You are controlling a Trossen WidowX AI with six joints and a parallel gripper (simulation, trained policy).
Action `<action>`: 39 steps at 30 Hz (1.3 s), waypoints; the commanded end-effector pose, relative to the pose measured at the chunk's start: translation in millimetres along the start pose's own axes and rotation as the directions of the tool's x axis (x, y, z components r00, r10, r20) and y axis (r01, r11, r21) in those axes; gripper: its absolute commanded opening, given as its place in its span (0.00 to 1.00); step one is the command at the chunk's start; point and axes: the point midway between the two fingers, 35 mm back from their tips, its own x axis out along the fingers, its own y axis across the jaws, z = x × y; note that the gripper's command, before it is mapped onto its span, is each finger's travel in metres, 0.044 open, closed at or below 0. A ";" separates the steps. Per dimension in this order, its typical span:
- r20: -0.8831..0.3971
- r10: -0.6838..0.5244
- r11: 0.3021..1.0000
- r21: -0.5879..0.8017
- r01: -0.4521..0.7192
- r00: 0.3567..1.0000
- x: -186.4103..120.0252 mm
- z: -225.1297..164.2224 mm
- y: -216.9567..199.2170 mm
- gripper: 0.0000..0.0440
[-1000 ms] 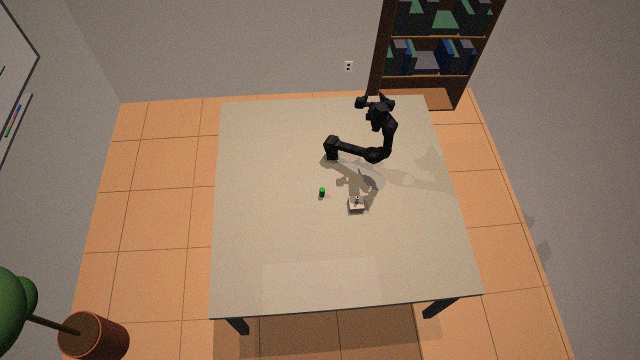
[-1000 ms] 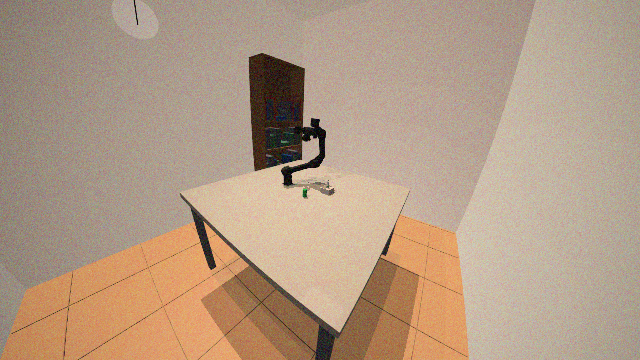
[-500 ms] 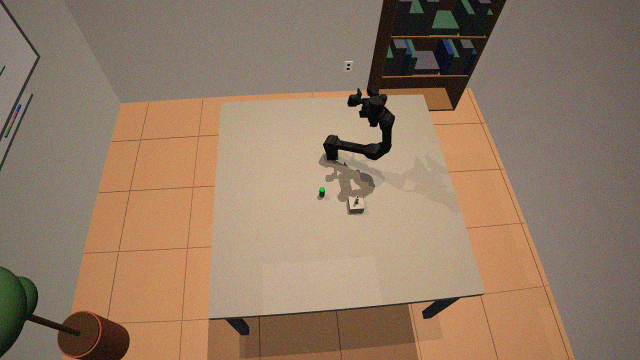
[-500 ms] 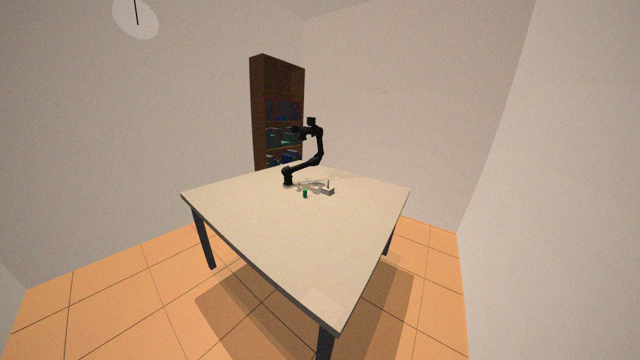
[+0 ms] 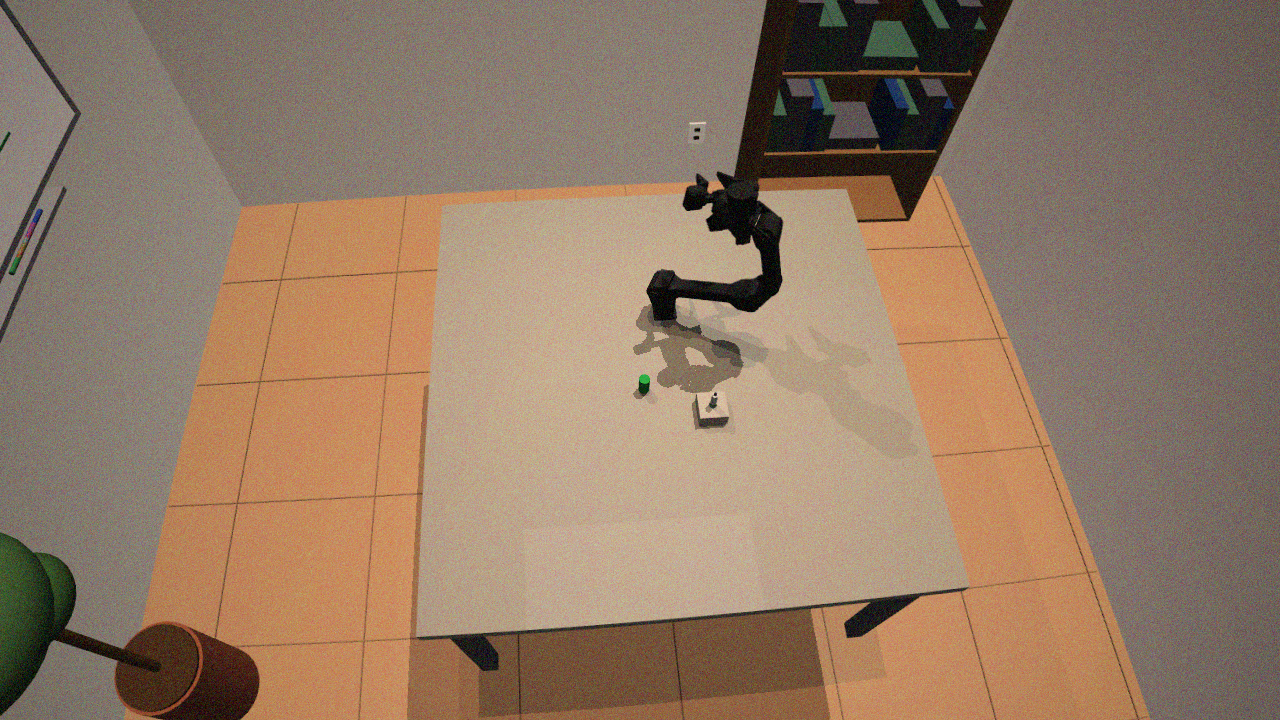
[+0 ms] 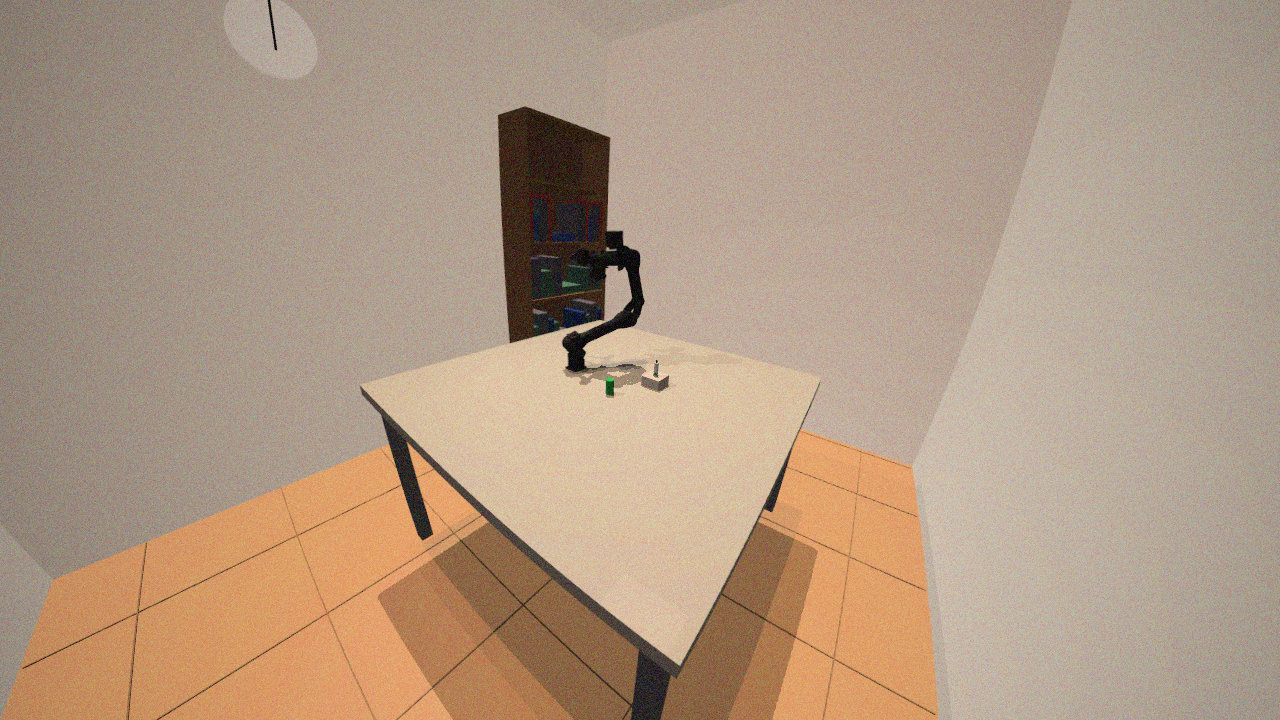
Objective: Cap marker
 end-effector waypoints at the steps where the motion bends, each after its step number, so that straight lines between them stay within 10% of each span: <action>1: 0.035 -0.041 0.999 0.006 0.041 0.999 7.8 1.3 -12.5 0.62; 39: 0.288 -0.335 0.942 0.123 0.312 0.897 48.2 18.8 -106.9 0.71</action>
